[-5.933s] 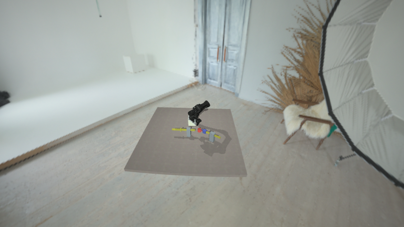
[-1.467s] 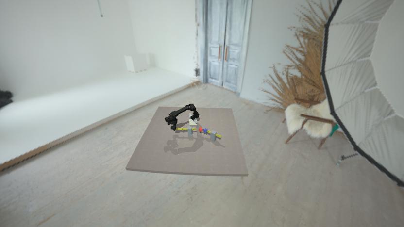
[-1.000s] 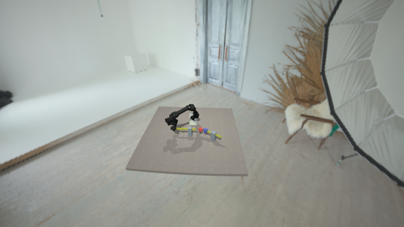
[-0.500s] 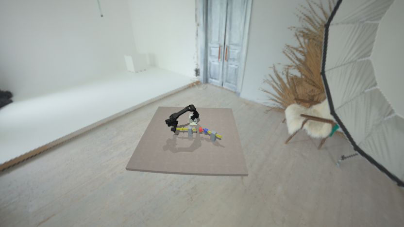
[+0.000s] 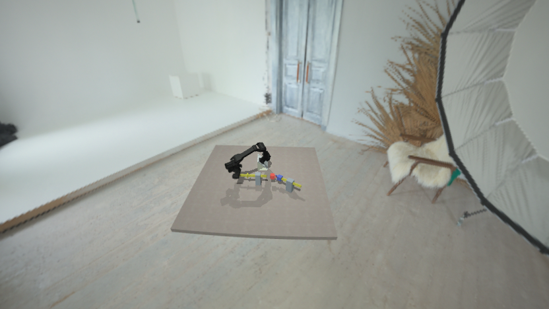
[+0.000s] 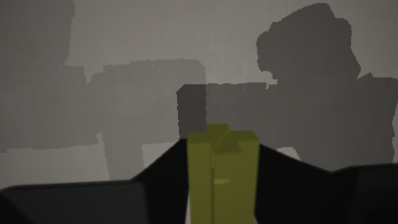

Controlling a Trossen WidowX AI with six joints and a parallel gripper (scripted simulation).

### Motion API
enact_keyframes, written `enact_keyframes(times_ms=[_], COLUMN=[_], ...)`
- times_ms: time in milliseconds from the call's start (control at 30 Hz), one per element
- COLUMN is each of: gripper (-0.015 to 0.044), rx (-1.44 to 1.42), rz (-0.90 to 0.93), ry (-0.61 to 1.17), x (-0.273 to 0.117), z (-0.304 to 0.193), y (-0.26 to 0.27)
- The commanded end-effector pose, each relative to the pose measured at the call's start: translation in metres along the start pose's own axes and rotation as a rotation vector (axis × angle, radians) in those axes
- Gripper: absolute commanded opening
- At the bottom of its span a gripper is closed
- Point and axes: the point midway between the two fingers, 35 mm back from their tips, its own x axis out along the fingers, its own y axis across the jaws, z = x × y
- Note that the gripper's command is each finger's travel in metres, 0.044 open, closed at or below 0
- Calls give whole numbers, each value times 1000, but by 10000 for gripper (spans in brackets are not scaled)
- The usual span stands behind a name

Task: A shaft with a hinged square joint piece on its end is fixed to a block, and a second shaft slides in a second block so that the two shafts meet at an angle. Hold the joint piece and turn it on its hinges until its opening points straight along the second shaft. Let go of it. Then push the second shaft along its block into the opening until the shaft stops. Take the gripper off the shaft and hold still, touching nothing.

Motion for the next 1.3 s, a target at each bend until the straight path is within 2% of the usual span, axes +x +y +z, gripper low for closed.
enact_keyframes(times_ms=[0, 233, 267, 333, 1267], gripper=[102, 102, 76, 67, 67], rx=[4, 4, 4, 4, 1], rz=[3, 3, 3, 3, 1], ry=[2, 2, 2, 2, 1], x=[1, 1, 1, 1, 0], z=[0, 0, 0, 0, 0], y=[0, 0, 0, 0, 0])
